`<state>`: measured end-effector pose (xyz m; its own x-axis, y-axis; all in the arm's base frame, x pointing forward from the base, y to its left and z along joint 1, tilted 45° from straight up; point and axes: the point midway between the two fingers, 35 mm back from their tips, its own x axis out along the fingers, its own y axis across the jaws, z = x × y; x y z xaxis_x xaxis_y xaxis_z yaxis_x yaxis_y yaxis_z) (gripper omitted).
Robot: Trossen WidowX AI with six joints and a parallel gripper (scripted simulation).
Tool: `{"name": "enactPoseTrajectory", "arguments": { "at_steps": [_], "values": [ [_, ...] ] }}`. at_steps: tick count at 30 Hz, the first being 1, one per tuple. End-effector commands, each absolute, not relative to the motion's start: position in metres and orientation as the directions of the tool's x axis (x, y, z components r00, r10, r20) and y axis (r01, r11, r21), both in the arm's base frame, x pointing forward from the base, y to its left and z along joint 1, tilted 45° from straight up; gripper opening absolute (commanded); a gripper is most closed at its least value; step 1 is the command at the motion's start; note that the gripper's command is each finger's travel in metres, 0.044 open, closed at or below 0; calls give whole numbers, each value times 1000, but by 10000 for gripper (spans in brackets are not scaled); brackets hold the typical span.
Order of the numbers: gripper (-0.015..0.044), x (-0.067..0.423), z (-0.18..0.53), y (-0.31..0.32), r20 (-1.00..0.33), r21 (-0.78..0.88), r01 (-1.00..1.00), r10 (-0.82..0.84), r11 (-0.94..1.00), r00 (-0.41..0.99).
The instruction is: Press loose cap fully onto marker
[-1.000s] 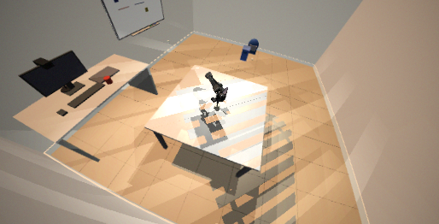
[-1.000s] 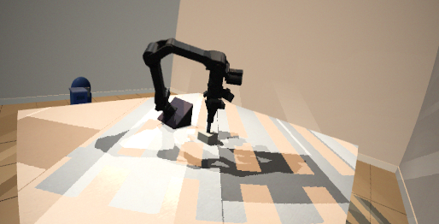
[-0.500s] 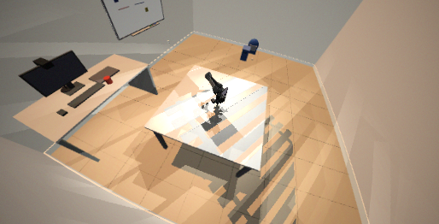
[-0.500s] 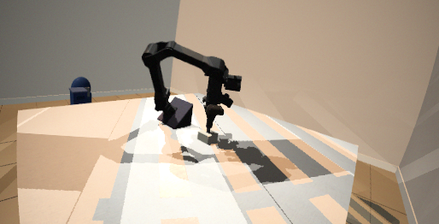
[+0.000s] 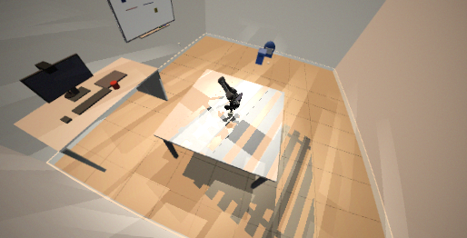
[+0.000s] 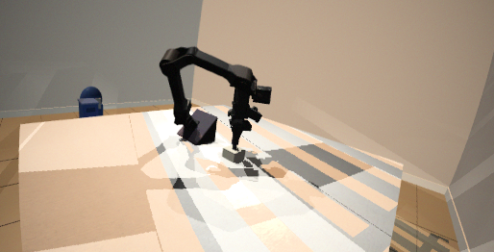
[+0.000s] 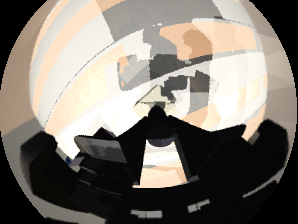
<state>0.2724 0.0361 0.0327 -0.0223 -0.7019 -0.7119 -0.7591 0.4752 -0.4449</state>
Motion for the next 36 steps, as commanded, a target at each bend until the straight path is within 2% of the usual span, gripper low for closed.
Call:
{"name": "enactPoseTrajectory", "arguments": {
  "at_steps": [1, 11, 15, 21, 25, 28, 32, 36],
  "values": [
    [184, 273, 33, 36, -712, -445, -759, -702, 475, -22],
    [440, 273, 33, 36, -712, -445, -759, -702, 475, -22],
    [440, 274, 38, 42, -713, -444, -759, -701, 476, -22],
    [440, 274, 84, 88, -714, -442, -760, -700, 476, -23],
    [440, 274, 86, 89, -714, -442, -760, -700, 476, -24],
    [361, 273, 85, 88, -713, -518, -656, -701, 549, -23],
    [256, 273, 82, 85, -712, -662, -311, -702, 681, -21],
    [151, 272, 80, 82, -711, -703, 14, -703, 711, -20]
  ]
}}
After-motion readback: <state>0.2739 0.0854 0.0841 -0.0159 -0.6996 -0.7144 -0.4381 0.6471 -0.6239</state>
